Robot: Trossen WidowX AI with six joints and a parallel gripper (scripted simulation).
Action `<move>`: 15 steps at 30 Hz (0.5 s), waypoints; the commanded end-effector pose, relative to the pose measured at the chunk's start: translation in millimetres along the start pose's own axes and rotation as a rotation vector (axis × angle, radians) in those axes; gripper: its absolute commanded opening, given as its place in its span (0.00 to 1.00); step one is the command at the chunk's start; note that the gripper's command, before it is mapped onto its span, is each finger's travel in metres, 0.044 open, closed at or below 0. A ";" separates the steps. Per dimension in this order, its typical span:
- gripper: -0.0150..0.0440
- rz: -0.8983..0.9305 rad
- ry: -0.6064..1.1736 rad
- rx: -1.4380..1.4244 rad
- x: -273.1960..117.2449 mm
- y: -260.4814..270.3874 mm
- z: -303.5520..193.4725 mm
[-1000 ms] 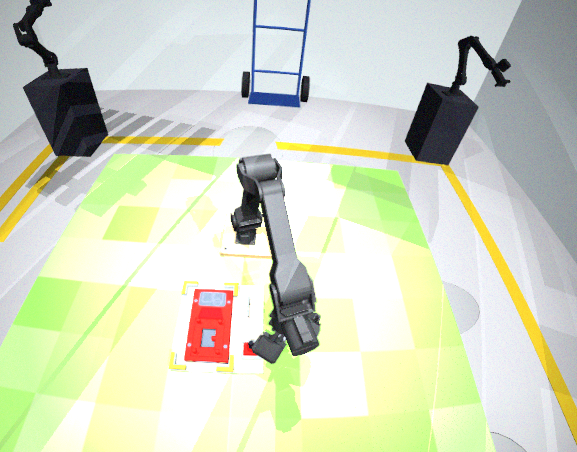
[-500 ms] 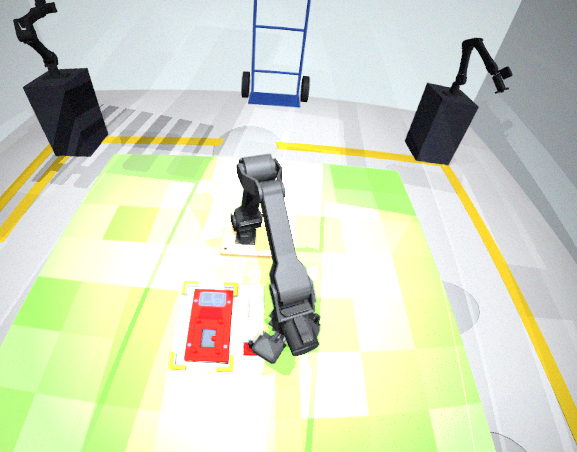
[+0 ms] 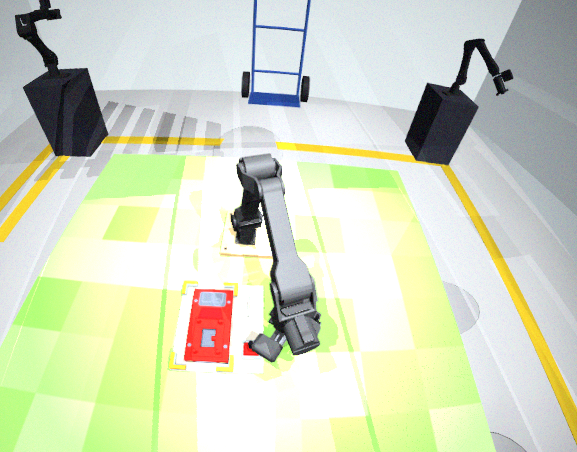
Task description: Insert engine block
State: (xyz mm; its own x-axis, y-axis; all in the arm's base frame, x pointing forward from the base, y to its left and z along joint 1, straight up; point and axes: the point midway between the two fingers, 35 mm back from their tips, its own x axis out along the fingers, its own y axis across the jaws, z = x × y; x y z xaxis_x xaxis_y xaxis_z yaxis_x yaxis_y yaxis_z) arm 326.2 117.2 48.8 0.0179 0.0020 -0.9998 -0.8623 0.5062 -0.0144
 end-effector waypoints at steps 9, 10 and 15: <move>1.00 -0.010 -0.012 0.000 -28.8 -1.9 2.0; 1.00 -0.010 -0.012 0.000 -28.8 -1.9 2.0; 1.00 -0.010 -0.012 0.000 -28.8 -1.9 2.0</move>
State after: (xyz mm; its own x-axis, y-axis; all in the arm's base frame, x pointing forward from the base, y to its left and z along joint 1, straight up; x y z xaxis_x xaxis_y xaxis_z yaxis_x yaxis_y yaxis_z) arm 328.2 117.9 77.8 0.0320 0.0069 -0.9995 -0.8621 0.5061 -0.0241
